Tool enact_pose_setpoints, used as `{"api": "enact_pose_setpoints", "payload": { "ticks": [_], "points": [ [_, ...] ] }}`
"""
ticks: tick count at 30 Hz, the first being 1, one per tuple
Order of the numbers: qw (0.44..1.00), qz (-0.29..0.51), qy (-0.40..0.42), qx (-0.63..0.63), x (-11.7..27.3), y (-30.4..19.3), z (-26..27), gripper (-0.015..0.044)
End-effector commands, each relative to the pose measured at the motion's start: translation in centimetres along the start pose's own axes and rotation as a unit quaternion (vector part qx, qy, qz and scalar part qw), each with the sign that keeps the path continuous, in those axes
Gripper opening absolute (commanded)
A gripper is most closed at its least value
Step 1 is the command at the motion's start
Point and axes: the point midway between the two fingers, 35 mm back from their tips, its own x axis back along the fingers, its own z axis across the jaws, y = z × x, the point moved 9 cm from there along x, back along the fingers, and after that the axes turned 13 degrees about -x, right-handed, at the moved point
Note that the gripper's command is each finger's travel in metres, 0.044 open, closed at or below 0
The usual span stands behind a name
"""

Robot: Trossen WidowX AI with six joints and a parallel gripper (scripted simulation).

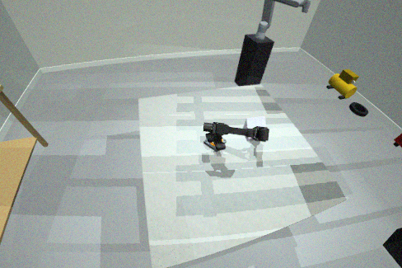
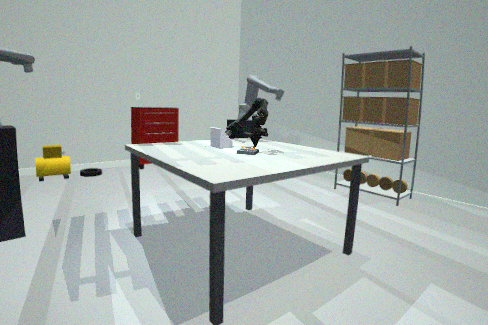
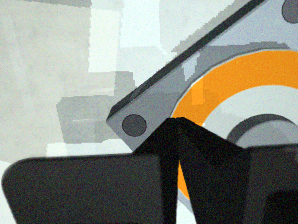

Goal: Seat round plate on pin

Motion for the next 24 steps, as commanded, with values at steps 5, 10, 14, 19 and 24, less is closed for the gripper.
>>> {"api": "enact_pose_setpoints", "payload": {
  "ticks": [5,10,14,19,24],
  "points": [
    [1.0,0.007,0.003,-0.003,-0.2,-0.8,0.2,0.0],
    [1.0,0.007,0.003,-0.003,-0.3,-1.1,0.2,0.0],
    [1.0,0.007,0.003,-0.003,-0.2,-1.3,0.1,0.0],
    [1.0,0.007,0.003,-0.003,-0.2,-1.5,0.1,0.0],
    [1.0,0.007,0.003,-0.003,-0.2,-1.7,0.0,0.0]
  ]
}}
